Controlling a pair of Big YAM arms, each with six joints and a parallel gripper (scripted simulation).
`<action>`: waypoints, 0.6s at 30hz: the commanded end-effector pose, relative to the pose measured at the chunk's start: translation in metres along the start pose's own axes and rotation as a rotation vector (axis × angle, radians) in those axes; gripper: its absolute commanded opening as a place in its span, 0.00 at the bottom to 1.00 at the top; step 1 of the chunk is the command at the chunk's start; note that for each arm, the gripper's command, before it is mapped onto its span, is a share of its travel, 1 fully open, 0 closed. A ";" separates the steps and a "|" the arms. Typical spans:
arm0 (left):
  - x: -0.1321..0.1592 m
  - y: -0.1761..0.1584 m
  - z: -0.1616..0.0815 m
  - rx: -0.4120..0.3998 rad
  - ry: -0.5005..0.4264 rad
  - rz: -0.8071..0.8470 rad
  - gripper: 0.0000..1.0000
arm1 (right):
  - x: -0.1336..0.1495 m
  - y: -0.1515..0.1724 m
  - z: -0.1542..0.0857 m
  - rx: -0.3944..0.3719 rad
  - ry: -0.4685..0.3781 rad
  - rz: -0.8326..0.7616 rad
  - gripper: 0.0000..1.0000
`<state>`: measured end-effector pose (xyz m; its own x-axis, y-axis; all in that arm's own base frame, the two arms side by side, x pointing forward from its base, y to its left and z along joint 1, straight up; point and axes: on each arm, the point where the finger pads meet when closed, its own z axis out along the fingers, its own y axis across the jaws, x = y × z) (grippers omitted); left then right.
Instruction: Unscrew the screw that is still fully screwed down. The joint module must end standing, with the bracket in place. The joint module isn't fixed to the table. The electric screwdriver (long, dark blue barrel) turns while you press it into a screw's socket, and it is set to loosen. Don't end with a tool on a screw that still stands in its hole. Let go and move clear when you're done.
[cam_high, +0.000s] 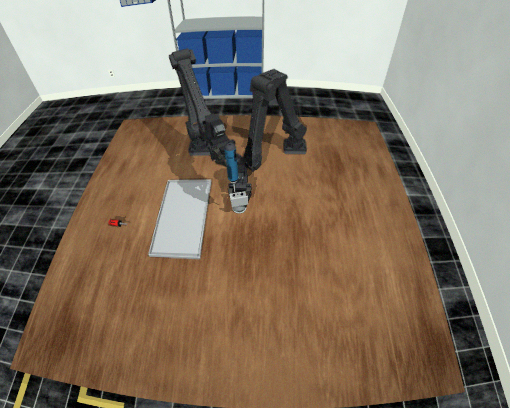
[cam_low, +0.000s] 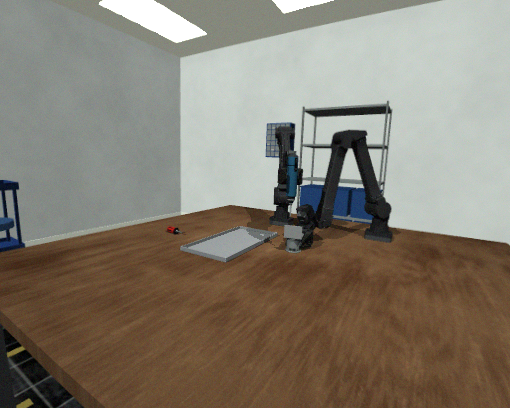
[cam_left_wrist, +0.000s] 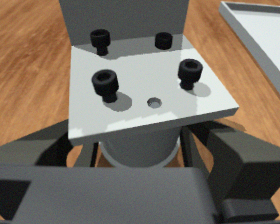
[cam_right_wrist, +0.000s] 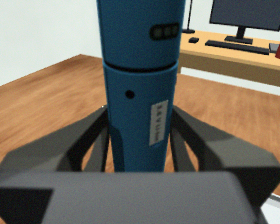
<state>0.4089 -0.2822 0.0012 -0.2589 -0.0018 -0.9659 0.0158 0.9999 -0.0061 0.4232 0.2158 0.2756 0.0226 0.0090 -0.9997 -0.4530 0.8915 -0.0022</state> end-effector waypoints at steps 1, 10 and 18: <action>-0.008 -0.006 0.002 0.007 -0.018 -0.012 0.59 | -0.039 0.002 0.006 -0.001 -0.094 -0.009 0.42; -0.008 -0.006 0.002 0.007 -0.018 -0.012 0.59 | -0.019 0.003 -0.003 -0.004 -0.056 -0.010 0.42; -0.008 -0.006 0.002 0.007 -0.018 -0.012 0.59 | -0.025 0.004 0.000 -0.005 -0.067 -0.009 0.42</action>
<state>0.4089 -0.2822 0.0012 -0.2589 -0.0018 -0.9659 0.0158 0.9999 -0.0061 0.4217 0.2150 0.2715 0.0161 0.0052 -0.9999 -0.4530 0.8915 -0.0027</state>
